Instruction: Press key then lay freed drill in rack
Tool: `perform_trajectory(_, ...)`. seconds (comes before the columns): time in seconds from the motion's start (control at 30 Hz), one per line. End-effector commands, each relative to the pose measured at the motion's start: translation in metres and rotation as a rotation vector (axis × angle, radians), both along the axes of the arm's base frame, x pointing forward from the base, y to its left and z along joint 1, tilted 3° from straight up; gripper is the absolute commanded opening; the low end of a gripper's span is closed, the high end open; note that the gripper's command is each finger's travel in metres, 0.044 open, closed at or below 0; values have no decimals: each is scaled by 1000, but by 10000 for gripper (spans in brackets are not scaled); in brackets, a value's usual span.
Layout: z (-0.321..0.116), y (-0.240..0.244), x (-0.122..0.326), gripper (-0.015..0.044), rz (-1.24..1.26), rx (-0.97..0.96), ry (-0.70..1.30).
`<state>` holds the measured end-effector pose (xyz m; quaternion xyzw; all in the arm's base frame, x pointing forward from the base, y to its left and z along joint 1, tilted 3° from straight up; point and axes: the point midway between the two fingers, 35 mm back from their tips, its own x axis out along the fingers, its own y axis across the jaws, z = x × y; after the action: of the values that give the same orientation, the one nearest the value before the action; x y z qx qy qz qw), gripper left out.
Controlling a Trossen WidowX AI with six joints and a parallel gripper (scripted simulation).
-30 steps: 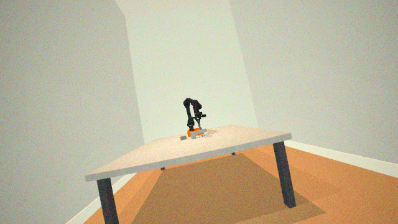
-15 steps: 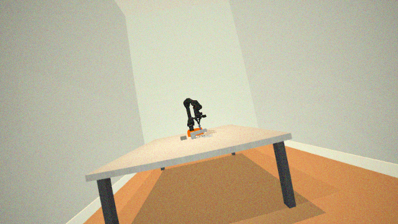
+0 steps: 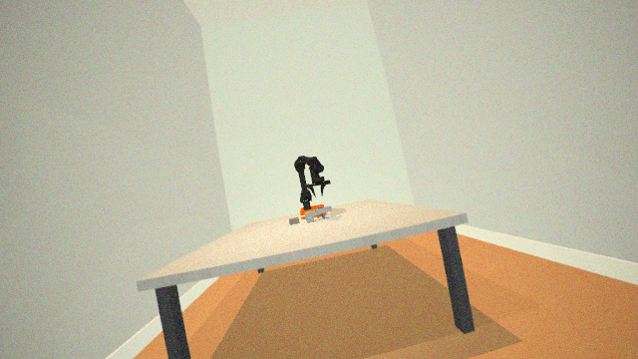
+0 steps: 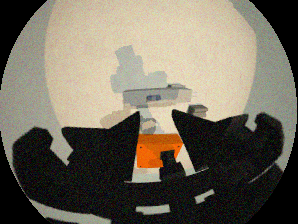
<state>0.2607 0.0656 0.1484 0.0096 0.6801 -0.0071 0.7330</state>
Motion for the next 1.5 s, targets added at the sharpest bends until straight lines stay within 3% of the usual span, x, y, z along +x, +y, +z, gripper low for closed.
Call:
perform_trajectory(0.0, 25, 0, 2, 315, 3, 6, -13)
perform_trajectory(0.17, 11, -8, 5, 440, 75, -3, -17)
perform_trajectory(0.7, -71, -121, 13, 440, 1167, -94, -8)
perform_trajectory(0.93, -92, -155, 6, 440, 1534, -131, -6)
perform_trajectory(1.47, -94, -158, 5, 440, 1568, -134, -5)
